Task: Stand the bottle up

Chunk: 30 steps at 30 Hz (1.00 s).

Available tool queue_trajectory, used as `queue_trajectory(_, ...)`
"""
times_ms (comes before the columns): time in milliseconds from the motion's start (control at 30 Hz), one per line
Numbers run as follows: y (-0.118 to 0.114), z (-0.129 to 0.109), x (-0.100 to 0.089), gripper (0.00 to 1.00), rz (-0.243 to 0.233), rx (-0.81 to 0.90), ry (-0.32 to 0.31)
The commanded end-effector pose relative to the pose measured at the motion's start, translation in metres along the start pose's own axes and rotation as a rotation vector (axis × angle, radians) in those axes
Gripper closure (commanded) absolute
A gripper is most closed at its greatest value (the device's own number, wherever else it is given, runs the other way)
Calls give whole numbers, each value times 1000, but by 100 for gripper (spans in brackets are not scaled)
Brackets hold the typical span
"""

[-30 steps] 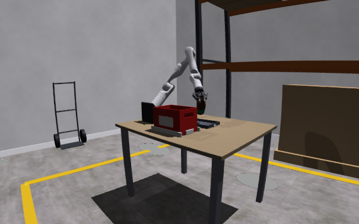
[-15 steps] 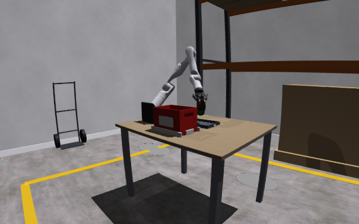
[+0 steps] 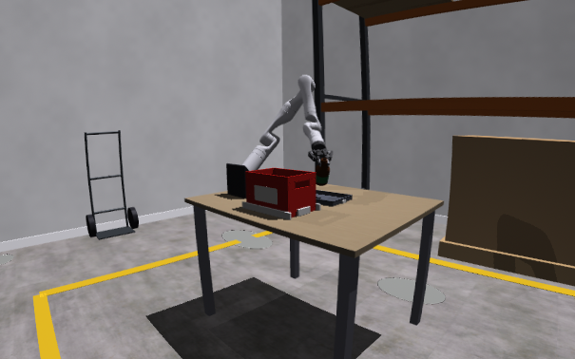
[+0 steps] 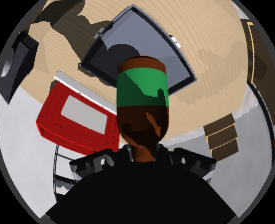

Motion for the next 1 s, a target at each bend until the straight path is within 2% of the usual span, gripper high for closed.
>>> queue_trajectory(0,1,-2,0,100,0,-6,-6)
queue_trajectory(333,0,-2,-2,100,-10,-10,-47)
queue_trajectory(967,0,-1,-4,100,-17,-12,-72)
Point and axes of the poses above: the point where the finger pads meet when closed, its own x axis out along the fingers, its own y axis across the jaws, z = x × y, the point moved 8 cm from there along -x, back along the fingers, and after that the axes turned 12 degrees about -x, right-handed, at the moved point
